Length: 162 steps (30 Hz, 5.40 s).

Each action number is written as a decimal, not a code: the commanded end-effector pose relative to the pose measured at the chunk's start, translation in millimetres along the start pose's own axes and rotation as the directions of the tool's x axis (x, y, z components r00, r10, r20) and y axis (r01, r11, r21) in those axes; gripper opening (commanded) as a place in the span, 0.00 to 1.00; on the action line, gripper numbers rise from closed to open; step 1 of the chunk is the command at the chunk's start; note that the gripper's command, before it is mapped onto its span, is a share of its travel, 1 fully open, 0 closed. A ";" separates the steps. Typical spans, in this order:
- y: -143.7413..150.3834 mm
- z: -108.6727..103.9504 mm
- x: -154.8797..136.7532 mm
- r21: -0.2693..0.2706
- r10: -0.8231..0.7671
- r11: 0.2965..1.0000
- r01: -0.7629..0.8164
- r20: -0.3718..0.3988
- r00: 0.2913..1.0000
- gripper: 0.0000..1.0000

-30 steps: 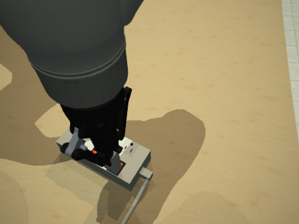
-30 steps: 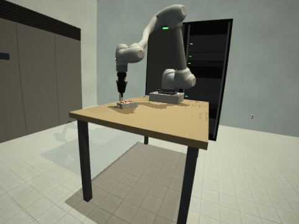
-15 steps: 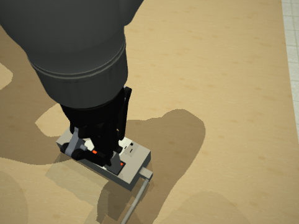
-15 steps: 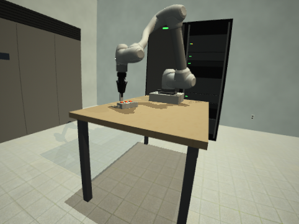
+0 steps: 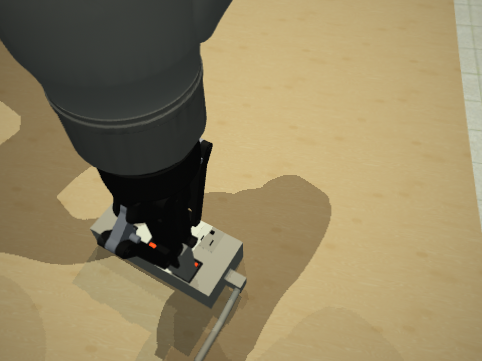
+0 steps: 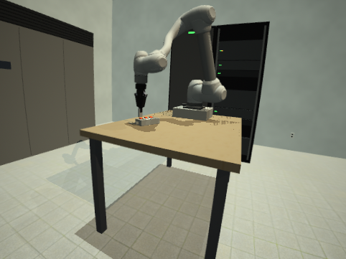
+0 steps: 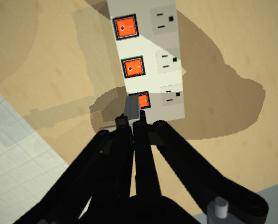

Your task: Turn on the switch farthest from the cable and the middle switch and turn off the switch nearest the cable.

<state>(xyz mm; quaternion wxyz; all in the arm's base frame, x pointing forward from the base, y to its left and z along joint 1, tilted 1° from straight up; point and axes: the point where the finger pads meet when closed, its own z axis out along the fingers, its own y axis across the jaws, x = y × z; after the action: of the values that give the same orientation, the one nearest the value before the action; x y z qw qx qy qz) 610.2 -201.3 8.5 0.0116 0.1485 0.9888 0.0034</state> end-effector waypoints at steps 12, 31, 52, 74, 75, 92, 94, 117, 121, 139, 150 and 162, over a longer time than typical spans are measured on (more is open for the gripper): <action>0.0 4.5 0.0 0.000 0.000 1.000 0.000 0.000 1.000 0.00; 0.0 8.7 0.0 0.000 0.000 1.000 0.000 0.000 1.000 0.00; 0.0 -4.6 0.0 0.000 0.000 1.000 0.000 0.000 1.000 0.00; 0.0 -30.7 0.0 0.000 0.000 1.000 0.000 0.000 1.000 0.00; 0.0 -30.7 0.0 0.000 0.000 1.000 0.000 0.000 1.000 0.00; 0.0 -37.4 0.0 0.000 0.000 1.000 0.000 0.000 1.000 1.00; 0.0 -43.3 0.0 0.000 0.000 1.000 0.000 0.000 1.000 1.00; 0.0 -114.5 0.0 0.000 0.000 1.000 0.000 0.000 1.000 1.00; 0.0 -114.8 0.0 0.000 0.000 1.000 0.000 0.000 1.000 1.00; 0.0 -114.8 0.0 0.000 0.000 1.000 0.000 0.000 1.000 1.00; 0.0 -114.8 0.0 0.000 0.000 1.000 0.000 0.000 1.000 1.00; 0.0 -114.8 0.0 0.000 0.000 1.000 0.000 0.000 1.000 1.00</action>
<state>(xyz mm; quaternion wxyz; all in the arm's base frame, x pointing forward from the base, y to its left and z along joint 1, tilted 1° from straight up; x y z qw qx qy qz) 607.4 -201.7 123.1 0.0116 0.1485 0.9888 0.0034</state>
